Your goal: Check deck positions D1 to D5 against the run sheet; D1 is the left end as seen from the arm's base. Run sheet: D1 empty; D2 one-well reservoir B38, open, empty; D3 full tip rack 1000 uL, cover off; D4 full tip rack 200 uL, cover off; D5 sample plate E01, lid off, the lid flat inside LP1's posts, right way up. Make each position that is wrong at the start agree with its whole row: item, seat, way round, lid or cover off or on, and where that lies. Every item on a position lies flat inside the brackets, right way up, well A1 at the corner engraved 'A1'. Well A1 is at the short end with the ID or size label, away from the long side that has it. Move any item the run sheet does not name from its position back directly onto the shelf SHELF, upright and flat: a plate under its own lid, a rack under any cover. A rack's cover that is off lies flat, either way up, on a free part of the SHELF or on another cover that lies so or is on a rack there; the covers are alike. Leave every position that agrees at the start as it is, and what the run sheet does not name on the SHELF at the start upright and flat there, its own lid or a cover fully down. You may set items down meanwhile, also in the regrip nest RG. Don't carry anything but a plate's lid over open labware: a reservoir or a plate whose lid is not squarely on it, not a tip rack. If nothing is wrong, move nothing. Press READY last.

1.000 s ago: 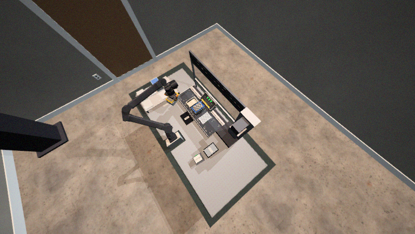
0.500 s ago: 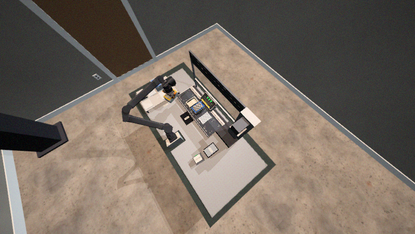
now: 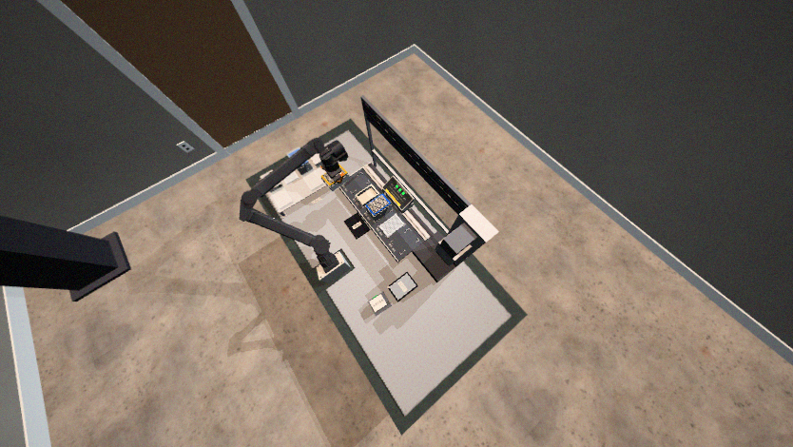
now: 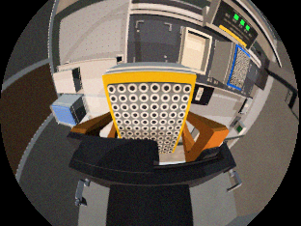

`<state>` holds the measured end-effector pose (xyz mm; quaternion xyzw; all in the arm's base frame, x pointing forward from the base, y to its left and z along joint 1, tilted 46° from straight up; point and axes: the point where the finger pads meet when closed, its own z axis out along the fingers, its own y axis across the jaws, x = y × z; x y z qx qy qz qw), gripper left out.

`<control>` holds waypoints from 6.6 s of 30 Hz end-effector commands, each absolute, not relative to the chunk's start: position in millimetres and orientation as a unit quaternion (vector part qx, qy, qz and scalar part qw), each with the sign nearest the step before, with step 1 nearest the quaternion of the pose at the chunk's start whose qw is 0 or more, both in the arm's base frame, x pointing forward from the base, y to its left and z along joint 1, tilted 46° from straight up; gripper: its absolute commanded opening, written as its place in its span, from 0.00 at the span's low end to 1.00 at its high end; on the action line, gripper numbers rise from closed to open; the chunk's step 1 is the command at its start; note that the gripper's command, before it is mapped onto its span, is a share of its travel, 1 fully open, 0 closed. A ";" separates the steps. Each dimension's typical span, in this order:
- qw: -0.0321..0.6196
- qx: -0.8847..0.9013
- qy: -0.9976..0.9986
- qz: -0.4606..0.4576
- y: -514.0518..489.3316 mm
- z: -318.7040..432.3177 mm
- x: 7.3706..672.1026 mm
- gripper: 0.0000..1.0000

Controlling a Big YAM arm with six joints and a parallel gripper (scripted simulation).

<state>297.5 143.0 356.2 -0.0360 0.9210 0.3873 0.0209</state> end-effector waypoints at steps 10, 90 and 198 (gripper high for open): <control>0.039 0.010 0.920 0.389 134.0 376.5 366.1 0.00; 0.047 -0.006 0.920 0.390 141.2 390.1 406.1 0.00; 0.048 0.000 0.918 0.393 189.2 340.2 414.8 0.00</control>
